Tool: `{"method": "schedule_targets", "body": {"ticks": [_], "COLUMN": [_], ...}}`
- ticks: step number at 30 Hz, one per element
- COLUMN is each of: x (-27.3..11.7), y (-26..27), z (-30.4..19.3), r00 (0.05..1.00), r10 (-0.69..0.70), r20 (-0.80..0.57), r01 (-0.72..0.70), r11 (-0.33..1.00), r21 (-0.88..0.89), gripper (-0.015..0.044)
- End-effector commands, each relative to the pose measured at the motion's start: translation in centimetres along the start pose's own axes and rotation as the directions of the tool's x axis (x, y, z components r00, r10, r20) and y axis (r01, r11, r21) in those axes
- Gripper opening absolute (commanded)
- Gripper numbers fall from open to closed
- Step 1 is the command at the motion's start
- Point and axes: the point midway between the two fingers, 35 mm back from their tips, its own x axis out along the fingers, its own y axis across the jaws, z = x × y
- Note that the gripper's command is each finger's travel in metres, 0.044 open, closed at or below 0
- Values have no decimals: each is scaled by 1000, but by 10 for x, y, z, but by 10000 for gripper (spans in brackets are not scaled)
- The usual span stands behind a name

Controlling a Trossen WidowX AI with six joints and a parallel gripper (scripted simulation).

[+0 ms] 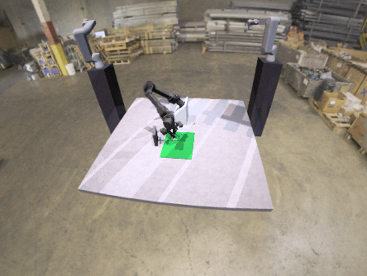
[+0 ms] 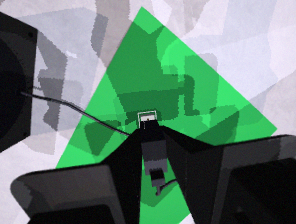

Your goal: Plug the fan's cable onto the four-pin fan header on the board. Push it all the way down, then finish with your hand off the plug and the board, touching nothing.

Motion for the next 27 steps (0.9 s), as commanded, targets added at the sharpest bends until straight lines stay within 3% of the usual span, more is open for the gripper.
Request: {"method": "schedule_targets", "body": {"ticks": [1,20,27], "x": [3,16,12], "y": [0,0,-1], "z": [1,1,0], "r00": [1000,1000,1000], "r10": [3,3,2], "r20": [4,4,1], "r01": [-3,-3,-2], "r11": [1000,1000,1000], "r21": [-4,-4,-6], "gripper": [0,0,184]}}
